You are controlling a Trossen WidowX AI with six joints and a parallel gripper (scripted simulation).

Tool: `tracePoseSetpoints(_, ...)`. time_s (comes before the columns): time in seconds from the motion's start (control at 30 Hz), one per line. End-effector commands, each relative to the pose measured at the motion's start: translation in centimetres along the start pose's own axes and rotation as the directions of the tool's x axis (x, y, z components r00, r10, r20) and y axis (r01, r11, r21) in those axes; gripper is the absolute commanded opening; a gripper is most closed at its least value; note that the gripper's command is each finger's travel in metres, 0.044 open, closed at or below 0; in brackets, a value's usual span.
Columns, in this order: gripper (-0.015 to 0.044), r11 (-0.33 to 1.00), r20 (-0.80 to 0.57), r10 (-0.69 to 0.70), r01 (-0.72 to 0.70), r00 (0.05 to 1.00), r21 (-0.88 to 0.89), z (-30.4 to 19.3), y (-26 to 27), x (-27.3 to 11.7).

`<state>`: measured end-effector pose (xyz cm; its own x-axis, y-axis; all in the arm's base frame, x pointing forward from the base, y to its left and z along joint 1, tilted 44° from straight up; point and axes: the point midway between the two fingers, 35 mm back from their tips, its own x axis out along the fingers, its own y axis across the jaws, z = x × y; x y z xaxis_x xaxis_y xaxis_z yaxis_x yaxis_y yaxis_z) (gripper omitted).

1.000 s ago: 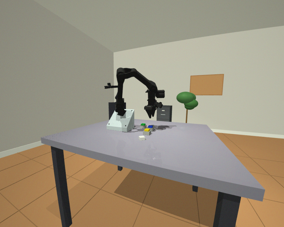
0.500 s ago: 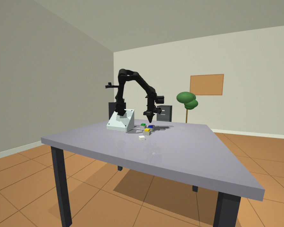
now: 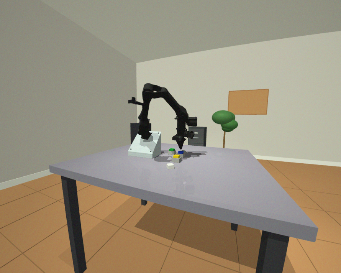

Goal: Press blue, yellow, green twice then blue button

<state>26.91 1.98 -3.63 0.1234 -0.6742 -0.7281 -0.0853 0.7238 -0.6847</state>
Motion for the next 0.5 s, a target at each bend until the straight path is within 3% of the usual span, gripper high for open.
tracePoseSetpoints(0.0, 0.002, 1.0, 0.001, -0.003, 0.003, 1.0, -0.004, 0.0, 0.0, 0.7)
tracePoseSetpoints(0.47, 0.002, 1.0, 0.001, -0.005, 0.005, 1.0, -0.004, -0.1, -0.1, 2.2)
